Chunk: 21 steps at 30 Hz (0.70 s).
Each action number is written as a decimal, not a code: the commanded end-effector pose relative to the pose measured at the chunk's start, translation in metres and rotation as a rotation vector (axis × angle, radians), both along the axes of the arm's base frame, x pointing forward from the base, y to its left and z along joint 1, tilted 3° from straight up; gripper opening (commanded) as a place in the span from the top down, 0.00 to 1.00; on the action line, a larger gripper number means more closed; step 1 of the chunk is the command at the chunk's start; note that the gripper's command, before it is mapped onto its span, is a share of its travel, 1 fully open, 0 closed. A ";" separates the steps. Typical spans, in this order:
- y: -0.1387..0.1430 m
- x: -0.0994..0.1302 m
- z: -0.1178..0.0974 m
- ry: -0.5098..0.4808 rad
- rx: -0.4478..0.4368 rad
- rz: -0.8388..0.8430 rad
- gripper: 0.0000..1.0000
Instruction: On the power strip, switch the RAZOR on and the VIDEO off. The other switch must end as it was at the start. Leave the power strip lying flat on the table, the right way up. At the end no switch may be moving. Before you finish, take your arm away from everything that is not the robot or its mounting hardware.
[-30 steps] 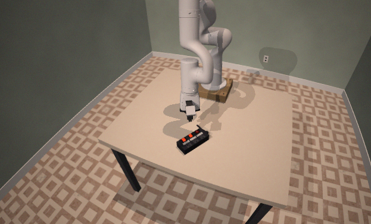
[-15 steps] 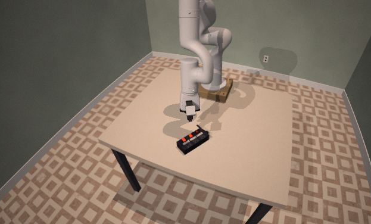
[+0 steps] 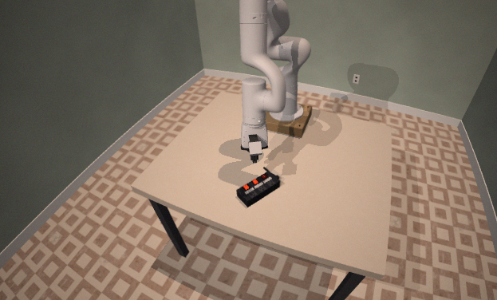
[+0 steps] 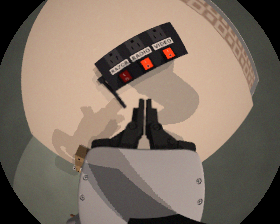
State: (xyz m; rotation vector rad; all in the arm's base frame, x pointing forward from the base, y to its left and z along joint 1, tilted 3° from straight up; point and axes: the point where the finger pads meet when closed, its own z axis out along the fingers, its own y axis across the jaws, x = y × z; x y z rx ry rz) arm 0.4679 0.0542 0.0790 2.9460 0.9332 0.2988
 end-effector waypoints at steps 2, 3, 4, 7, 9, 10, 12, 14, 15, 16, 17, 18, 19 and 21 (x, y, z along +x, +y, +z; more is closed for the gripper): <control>0.000 0.001 0.001 -0.002 0.000 0.000 1.00; 0.000 0.001 0.001 -0.002 0.000 0.000 0.00; 0.000 0.001 0.001 -0.002 0.000 0.000 0.00; 0.000 0.001 0.001 -0.002 0.000 0.000 0.00; 0.000 0.001 0.001 -0.002 0.000 0.000 0.00; 0.000 0.001 0.001 -0.002 0.000 0.000 0.00; 0.000 0.001 0.001 -0.002 0.000 0.000 0.00; 0.000 0.001 0.001 -0.002 0.000 0.000 0.00; 0.000 0.001 0.001 -0.002 0.000 0.000 0.00; 0.000 0.001 0.001 -0.002 0.000 0.000 0.00; 0.000 0.001 0.001 -0.002 0.000 0.000 0.00; 0.000 0.001 0.001 -0.002 0.000 0.000 0.00; 0.000 0.001 0.001 -0.002 0.000 0.000 0.00; 0.000 0.001 0.001 -0.002 0.000 0.000 0.00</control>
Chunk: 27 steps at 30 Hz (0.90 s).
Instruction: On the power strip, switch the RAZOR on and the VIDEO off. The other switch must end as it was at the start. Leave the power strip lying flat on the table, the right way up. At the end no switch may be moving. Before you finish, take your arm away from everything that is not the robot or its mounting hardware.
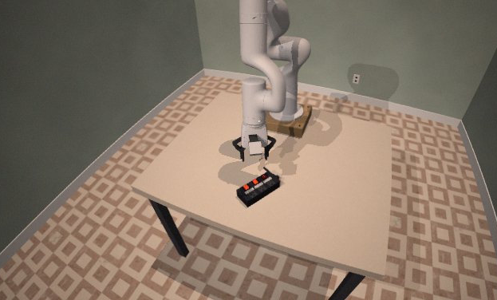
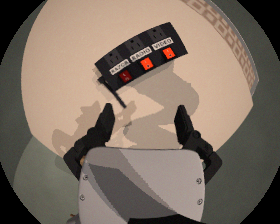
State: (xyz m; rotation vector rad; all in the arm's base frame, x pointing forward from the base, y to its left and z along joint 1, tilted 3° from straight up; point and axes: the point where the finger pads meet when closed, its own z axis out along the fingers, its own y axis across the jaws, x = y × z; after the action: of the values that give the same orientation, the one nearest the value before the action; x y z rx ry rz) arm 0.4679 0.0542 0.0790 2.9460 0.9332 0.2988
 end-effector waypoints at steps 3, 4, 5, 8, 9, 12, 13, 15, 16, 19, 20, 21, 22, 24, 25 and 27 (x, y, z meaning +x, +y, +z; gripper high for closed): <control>0.000 0.001 0.001 -0.002 0.000 0.000 0.00; 0.000 0.001 0.001 -0.002 0.000 0.000 0.00; 0.000 0.001 0.001 -0.002 0.000 0.000 0.00; 0.000 0.001 0.001 -0.002 0.000 0.000 0.00; 0.000 0.001 0.001 -0.002 0.000 0.000 0.00; -0.001 0.002 0.000 -0.006 -0.001 0.005 0.00; -0.002 0.004 0.000 -0.012 -0.002 0.010 0.00; -0.005 0.010 -0.002 -0.033 -0.005 0.031 0.00; -0.007 0.014 -0.003 -0.047 -0.007 0.046 0.00; -0.009 0.019 -0.004 -0.065 -0.006 0.065 0.00; -0.009 0.019 -0.004 -0.065 -0.006 0.065 0.00; -0.011 0.025 -0.005 -0.084 -0.004 0.088 0.00; -0.011 0.025 -0.005 -0.084 -0.004 0.088 0.00; -0.011 0.025 -0.005 -0.084 -0.004 0.088 0.00; -0.011 0.025 -0.005 -0.084 -0.004 0.088 0.00; -0.011 0.025 -0.005 -0.084 -0.004 0.088 0.00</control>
State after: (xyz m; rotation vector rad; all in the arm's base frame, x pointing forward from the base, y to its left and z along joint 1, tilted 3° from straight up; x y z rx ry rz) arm 0.4913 0.0435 0.0737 2.8627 1.0433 0.4082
